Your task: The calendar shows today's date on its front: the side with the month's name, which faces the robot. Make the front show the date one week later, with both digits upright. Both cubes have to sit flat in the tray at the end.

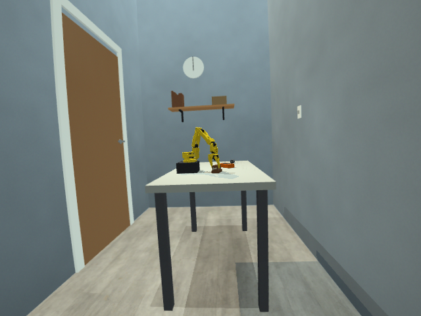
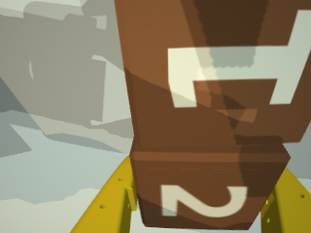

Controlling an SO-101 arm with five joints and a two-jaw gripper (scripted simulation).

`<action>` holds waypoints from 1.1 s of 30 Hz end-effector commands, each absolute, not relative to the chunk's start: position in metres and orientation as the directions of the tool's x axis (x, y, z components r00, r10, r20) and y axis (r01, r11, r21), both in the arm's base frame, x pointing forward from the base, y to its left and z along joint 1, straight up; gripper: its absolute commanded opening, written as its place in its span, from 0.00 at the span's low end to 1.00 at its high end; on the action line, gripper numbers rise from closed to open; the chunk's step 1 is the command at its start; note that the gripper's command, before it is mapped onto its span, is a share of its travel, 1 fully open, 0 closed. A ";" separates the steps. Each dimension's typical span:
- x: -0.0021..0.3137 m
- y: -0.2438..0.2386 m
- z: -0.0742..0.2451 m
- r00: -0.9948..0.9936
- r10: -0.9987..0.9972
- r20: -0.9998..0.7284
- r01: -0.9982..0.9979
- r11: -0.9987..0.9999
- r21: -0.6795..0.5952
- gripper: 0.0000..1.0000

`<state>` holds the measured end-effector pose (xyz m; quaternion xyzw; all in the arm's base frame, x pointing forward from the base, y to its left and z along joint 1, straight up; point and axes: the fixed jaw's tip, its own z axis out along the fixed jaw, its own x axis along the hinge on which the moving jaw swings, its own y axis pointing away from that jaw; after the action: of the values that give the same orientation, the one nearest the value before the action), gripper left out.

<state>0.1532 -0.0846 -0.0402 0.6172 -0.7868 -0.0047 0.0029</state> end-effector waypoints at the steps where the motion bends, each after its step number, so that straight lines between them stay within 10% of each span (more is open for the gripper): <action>1: 0.157 -0.086 -0.037 -0.247 -0.969 0.002 -0.969 0.247 -0.006 0.00; 33: 0.160 -0.088 -0.031 -0.247 -0.969 0.002 -0.969 0.247 -0.006 0.00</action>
<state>0.1539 -0.0849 -0.0364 0.6171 -0.7868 -0.0116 0.0060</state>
